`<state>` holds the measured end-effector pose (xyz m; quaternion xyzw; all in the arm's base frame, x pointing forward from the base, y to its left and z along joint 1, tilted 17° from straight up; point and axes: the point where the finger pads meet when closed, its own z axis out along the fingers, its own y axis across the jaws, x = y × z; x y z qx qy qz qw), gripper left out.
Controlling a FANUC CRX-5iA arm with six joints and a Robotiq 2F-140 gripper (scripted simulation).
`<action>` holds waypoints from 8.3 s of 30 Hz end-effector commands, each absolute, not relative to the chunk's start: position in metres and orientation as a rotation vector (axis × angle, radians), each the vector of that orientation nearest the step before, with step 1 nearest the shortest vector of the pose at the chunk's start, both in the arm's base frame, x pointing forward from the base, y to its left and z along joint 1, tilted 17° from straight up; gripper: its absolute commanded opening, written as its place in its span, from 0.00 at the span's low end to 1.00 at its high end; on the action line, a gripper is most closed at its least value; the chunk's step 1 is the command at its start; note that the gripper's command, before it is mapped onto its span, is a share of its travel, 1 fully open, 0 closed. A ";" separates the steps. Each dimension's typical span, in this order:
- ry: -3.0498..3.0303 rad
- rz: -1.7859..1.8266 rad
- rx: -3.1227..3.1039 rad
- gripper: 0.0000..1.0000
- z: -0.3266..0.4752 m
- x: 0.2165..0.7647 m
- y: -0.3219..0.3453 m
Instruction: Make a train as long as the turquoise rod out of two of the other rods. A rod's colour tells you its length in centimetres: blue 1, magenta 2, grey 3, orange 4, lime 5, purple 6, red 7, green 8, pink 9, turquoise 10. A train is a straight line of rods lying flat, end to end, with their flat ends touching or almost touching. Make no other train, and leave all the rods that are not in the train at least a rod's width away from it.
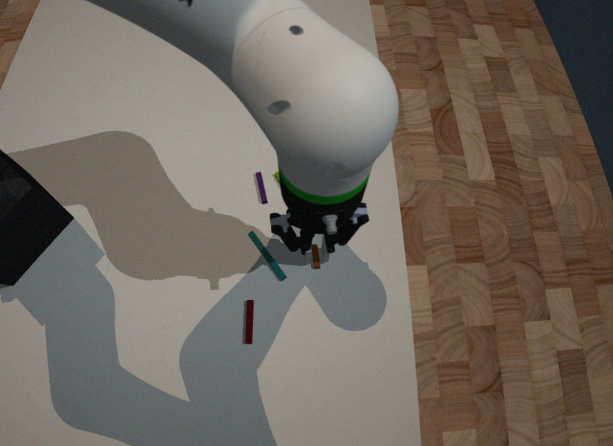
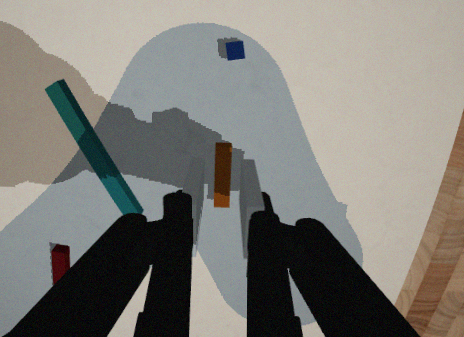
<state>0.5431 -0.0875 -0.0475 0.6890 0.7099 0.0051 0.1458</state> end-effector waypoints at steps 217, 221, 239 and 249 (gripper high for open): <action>2.154 -0.009 1.864 0.03 -0.038 0.504 -0.170; 2.154 -0.009 1.864 0.03 -0.038 0.504 -0.170; 2.154 -0.009 1.864 0.03 -0.049 0.506 -0.173; 2.154 -0.009 1.864 0.03 -0.049 0.506 -0.173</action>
